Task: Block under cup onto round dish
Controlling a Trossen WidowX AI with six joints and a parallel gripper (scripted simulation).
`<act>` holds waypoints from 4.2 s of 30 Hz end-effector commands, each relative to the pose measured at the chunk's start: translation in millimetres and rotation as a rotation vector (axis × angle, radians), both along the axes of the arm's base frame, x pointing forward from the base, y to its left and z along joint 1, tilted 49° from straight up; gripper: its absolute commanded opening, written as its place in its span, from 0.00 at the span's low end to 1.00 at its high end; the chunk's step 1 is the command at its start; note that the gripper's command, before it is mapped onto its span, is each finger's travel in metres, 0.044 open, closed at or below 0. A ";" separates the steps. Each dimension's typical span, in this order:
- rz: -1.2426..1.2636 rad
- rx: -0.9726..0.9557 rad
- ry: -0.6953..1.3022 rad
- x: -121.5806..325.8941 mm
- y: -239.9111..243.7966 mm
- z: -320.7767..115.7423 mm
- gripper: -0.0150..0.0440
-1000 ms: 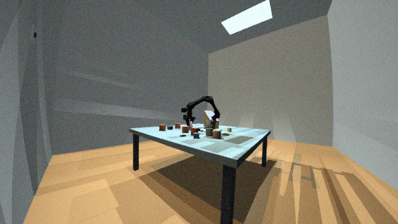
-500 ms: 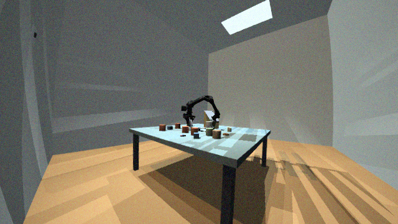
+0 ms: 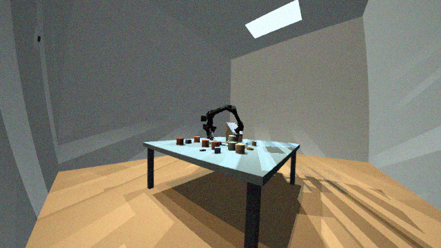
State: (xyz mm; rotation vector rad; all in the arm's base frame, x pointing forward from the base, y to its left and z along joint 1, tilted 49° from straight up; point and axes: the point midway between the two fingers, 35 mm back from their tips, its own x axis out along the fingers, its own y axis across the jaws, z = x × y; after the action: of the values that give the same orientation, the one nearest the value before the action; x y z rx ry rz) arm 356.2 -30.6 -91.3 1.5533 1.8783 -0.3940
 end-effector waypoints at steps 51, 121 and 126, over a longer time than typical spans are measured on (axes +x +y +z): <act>-0.002 -0.016 -0.018 4.6 -57.6 47.3 0.25; -0.007 -0.025 -0.009 -27.4 -87.4 11.1 0.25; -0.009 -0.035 -0.010 -58.5 -106.6 -23.0 0.25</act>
State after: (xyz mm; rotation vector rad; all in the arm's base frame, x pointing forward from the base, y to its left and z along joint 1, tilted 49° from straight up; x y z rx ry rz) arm 318.3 -129.4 -94.1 1.5365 1.8381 -0.4136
